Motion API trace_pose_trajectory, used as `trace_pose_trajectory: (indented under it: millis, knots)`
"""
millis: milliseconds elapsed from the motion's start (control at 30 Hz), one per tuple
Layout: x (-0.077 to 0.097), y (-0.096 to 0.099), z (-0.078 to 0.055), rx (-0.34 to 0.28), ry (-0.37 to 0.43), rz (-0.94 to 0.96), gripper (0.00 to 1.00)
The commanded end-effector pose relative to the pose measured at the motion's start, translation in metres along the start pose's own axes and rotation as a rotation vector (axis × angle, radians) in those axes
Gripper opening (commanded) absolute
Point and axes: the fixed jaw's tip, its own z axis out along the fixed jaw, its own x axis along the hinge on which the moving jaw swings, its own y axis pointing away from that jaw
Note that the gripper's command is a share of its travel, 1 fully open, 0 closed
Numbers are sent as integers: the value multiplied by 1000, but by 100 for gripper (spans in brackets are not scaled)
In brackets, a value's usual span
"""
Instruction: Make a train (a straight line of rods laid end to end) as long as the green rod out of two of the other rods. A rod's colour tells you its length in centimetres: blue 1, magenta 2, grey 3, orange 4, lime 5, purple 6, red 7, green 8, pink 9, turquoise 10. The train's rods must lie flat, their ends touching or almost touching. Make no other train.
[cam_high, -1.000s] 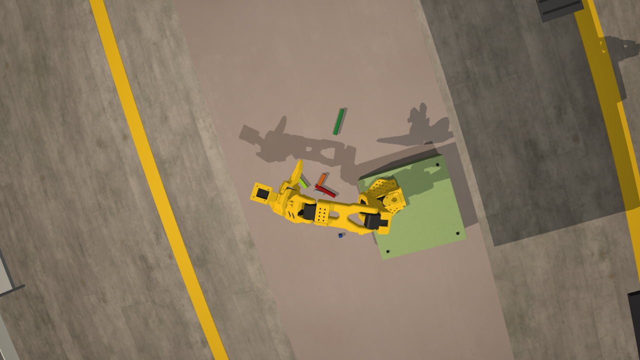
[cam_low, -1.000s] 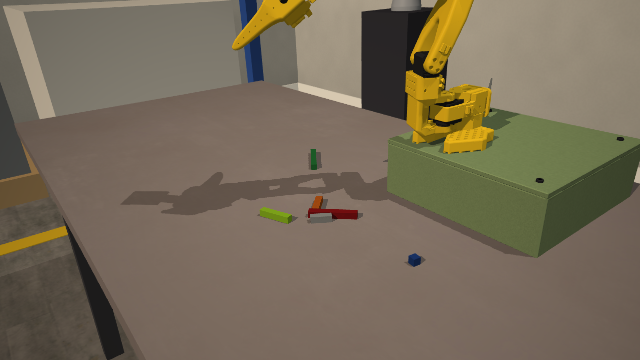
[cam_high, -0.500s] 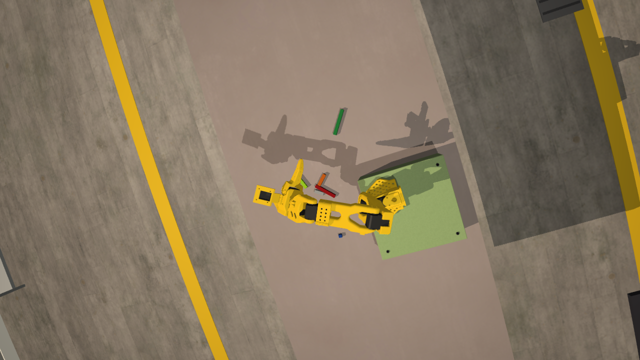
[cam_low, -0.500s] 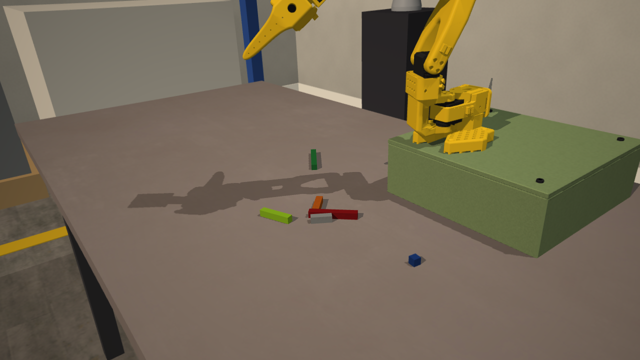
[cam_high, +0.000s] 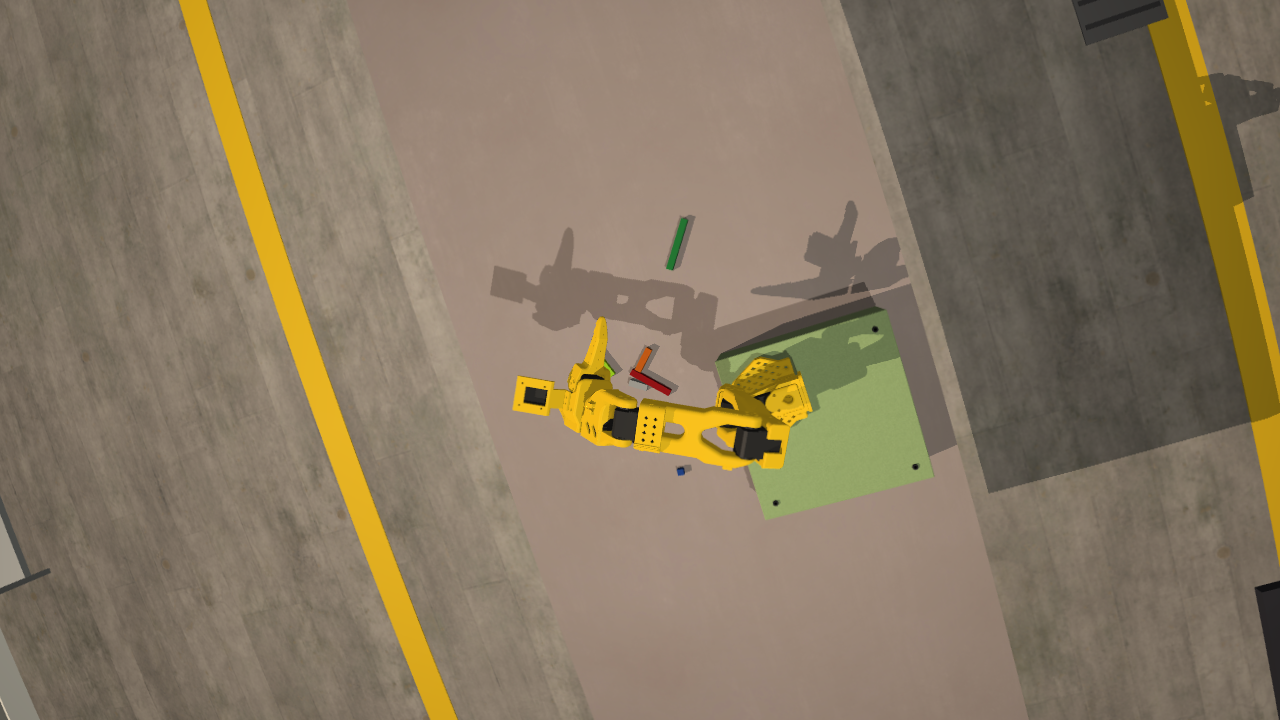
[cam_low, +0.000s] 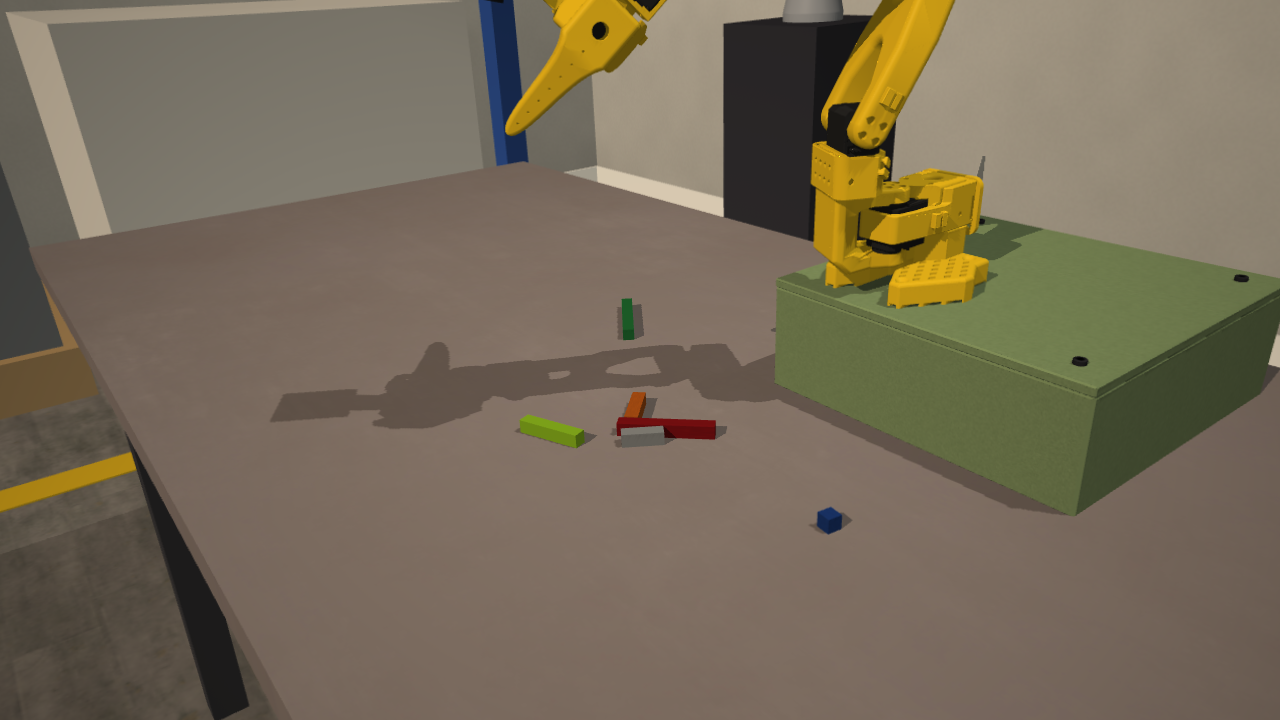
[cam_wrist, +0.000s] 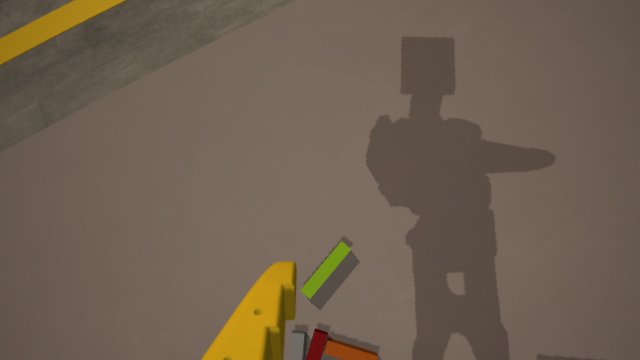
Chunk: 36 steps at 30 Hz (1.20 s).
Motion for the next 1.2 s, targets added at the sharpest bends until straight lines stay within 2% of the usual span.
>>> trace_pose_trajectory:
  millis: [0,333,433,900,1000,1167]
  knots:
    - [5,0,-1,0,23,-37,100]
    - [18,-1,-3,-1,80,-130,100]
    - [14,-1,-2,-1,63,-119,100]
    - [30,-2,-4,-9,133,-249,100]
    - [26,-2,-4,-7,116,-238,100]
    - [31,-2,-5,-12,139,-285,100]
